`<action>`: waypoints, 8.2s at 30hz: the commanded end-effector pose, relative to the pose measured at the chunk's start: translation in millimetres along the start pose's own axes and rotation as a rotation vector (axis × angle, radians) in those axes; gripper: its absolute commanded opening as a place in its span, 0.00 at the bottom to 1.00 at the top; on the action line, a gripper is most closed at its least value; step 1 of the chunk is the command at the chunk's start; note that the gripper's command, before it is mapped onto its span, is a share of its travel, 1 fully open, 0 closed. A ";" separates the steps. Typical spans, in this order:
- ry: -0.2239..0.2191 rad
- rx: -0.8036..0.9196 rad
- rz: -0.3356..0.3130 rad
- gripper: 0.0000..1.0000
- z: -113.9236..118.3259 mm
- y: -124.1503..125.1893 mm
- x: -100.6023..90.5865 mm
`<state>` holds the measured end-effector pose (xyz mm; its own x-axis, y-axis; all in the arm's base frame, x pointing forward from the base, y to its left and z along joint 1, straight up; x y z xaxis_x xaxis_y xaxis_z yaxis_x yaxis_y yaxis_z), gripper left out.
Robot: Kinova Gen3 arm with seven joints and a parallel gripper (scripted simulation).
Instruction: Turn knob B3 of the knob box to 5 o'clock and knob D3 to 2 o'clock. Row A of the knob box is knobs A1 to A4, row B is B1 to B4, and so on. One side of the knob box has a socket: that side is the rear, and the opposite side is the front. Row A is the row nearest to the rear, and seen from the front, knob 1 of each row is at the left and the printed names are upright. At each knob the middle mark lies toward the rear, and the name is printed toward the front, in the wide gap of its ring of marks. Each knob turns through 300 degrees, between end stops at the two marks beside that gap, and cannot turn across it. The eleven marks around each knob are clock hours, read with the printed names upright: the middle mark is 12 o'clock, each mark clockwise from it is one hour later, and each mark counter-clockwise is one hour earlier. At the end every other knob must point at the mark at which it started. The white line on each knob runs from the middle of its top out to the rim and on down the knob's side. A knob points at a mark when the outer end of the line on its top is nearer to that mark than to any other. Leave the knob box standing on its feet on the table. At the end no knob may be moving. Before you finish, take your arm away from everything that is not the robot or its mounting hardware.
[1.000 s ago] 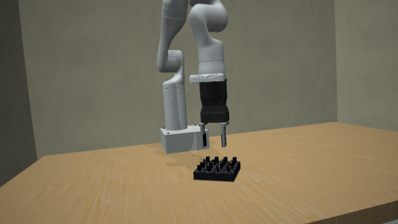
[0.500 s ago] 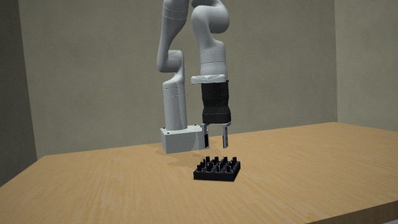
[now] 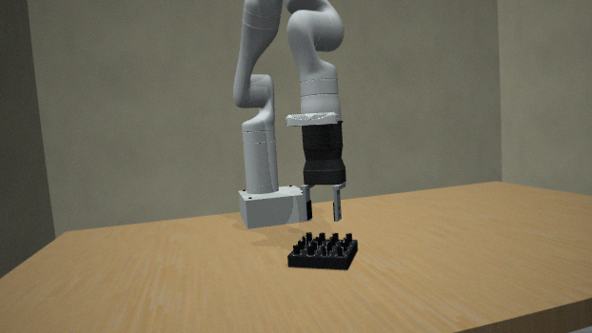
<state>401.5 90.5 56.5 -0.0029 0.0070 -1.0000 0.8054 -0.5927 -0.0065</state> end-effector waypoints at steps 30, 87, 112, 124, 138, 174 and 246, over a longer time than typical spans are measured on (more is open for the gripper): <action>0.001 0.031 0.002 1.00 -3.6 -8.2 4.1; 0.001 0.045 0.003 1.00 -4.7 -11.4 5.8; 0.001 0.045 0.003 1.00 -4.7 -11.4 5.8; 0.001 0.045 0.003 1.00 -4.7 -11.4 5.8; 0.001 0.045 0.003 1.00 -4.7 -11.4 5.8; 0.001 0.046 0.001 1.00 -2.7 -24.3 5.8; 0.001 0.046 0.001 1.00 3.3 -63.7 5.7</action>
<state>347.8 125.4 50.7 -0.0029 0.0063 -1.0000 0.7772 -0.6292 -0.0063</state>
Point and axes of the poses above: the point where the finger pads meet when closed, its own x axis out along the fingers, its own z axis across the jaws, y = z × x, the point moved 4 cm from there along -x, back along the fingers, and after that the axes turned 5 degrees about x, right-handed, at the moved point
